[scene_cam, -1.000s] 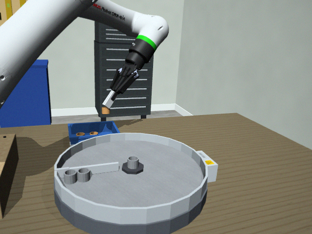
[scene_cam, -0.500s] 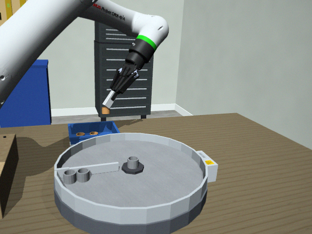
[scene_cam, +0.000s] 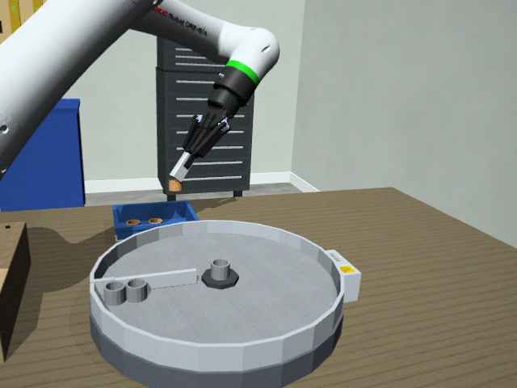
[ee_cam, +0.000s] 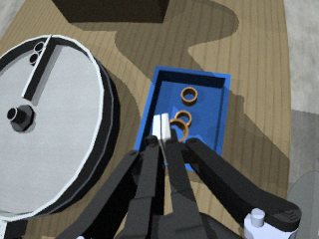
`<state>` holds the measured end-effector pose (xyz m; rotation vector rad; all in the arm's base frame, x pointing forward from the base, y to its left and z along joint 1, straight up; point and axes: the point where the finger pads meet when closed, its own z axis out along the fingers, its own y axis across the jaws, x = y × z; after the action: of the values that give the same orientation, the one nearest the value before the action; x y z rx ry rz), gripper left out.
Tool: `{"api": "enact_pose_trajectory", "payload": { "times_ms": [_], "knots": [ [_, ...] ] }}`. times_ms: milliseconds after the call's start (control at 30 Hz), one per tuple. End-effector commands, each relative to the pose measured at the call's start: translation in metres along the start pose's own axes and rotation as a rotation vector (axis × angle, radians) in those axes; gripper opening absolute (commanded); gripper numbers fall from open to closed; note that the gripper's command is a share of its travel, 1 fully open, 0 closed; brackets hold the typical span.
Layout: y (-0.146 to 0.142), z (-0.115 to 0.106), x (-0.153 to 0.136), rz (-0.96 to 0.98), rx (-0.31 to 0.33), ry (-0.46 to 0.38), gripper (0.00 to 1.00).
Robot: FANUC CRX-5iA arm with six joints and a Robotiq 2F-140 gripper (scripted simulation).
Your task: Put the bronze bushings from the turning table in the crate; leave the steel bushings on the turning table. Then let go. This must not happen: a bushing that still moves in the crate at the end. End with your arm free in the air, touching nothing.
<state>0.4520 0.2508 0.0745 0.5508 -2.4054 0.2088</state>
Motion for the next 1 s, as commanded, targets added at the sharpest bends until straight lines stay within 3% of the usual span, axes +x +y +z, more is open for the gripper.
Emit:
{"api": "enact_pose_trajectory", "payload": {
  "times_ms": [0,300,967],
  "knots": [
    [0.0,0.006,-0.005,0.0,0.0,0.0,0.0],
    [0.0,0.038,-0.031,0.0,0.0,0.0,0.0],
    [0.0,0.038,-0.032,0.0,0.0,0.0,0.0]
  ]
}}
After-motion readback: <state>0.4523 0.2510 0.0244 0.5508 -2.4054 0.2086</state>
